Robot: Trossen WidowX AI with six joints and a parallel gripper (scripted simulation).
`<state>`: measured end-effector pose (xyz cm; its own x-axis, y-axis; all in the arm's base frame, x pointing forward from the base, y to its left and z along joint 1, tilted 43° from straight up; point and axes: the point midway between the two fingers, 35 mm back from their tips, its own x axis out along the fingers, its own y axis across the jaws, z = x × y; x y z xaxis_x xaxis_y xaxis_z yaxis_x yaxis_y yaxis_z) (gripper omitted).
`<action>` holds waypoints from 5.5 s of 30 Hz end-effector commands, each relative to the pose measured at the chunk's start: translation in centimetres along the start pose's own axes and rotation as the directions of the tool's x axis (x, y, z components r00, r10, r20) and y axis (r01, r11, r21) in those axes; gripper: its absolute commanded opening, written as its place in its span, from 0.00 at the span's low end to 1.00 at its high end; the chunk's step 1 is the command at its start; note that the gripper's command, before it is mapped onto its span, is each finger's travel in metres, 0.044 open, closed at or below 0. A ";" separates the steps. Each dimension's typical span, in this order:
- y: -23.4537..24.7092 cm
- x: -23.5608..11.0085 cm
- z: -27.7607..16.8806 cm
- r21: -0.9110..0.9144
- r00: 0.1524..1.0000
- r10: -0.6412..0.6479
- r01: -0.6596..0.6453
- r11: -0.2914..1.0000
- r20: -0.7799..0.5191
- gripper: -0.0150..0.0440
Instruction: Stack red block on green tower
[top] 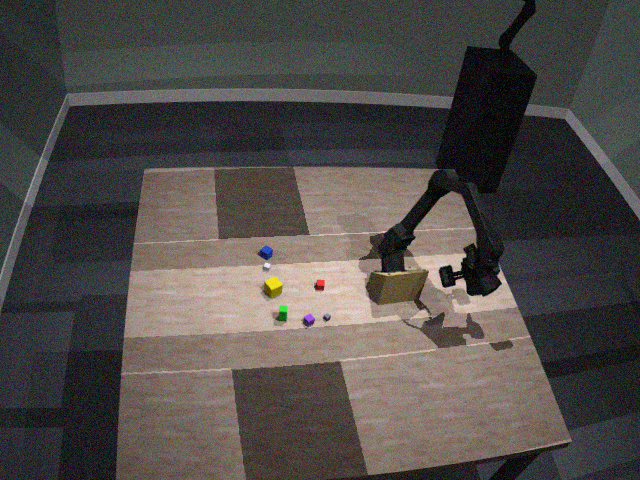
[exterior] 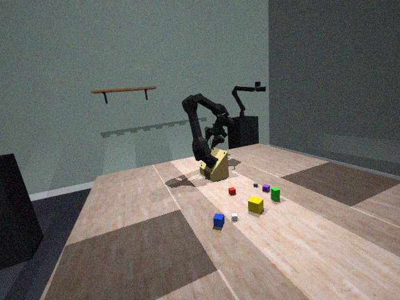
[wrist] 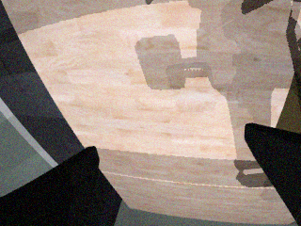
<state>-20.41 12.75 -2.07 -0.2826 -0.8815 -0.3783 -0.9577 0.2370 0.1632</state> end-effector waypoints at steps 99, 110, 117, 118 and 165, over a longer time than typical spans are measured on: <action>-45.0 0.7 -11.7 0.886 0.867 -0.308 -0.446 -0.126 0.392 1.00; -45.5 2.3 -11.1 0.887 0.867 -0.308 -0.445 -0.126 0.391 1.00; -45.5 2.5 -11.0 0.887 0.868 -0.308 -0.444 -0.126 0.391 1.00; -45.5 2.5 -11.0 0.887 0.868 -0.308 -0.444 -0.126 0.391 1.00; -43.6 -3.1 -13.4 0.886 0.866 -0.307 -0.447 -0.125 0.394 0.25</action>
<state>23.06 -1.23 3.19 0.0293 -0.6776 -0.7348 0.1923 0.7253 -0.6611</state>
